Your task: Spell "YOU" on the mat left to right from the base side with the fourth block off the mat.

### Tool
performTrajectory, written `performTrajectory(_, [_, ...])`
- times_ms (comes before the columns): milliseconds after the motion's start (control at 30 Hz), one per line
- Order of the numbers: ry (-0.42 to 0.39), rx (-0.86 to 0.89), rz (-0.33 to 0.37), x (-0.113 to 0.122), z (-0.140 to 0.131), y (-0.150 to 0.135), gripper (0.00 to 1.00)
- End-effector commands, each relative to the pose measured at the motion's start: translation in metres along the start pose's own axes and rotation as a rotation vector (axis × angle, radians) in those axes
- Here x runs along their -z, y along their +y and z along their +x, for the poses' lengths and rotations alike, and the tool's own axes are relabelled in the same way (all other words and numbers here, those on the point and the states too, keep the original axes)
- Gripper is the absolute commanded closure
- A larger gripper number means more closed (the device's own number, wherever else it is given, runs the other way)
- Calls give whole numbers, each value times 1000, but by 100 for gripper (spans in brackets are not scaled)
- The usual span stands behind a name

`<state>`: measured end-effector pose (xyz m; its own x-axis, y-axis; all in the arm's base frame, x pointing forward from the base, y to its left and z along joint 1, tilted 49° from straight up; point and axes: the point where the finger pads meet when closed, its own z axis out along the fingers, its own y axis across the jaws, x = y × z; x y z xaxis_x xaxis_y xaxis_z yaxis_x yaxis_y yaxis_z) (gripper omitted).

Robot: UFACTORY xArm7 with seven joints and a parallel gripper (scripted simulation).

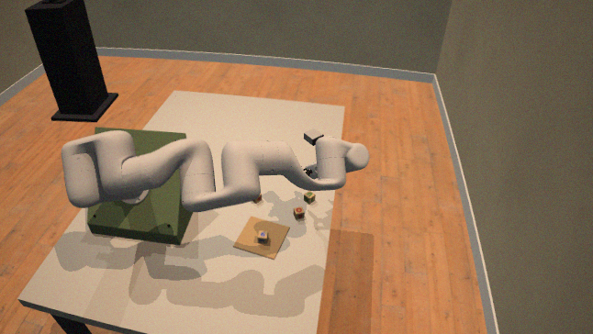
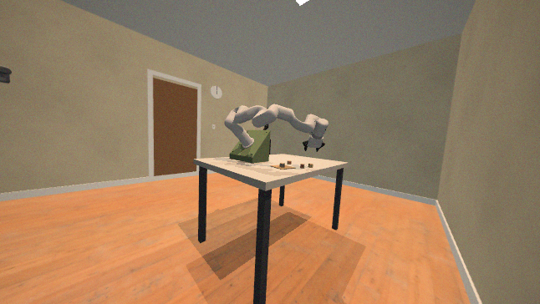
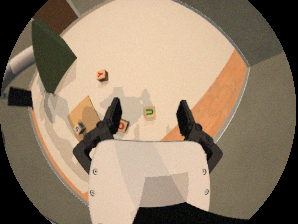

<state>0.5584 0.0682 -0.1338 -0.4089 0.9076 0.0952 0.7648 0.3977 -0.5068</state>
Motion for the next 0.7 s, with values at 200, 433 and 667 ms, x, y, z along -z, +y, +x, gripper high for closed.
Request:
performTrajectory(200, [-1,3,-5,1,3,0,0])
performTrajectory(433, [-2,3,-5,-2,6,-3,0])
performTrajectory(667, [-2,3,-5,-2,6,-3,0])
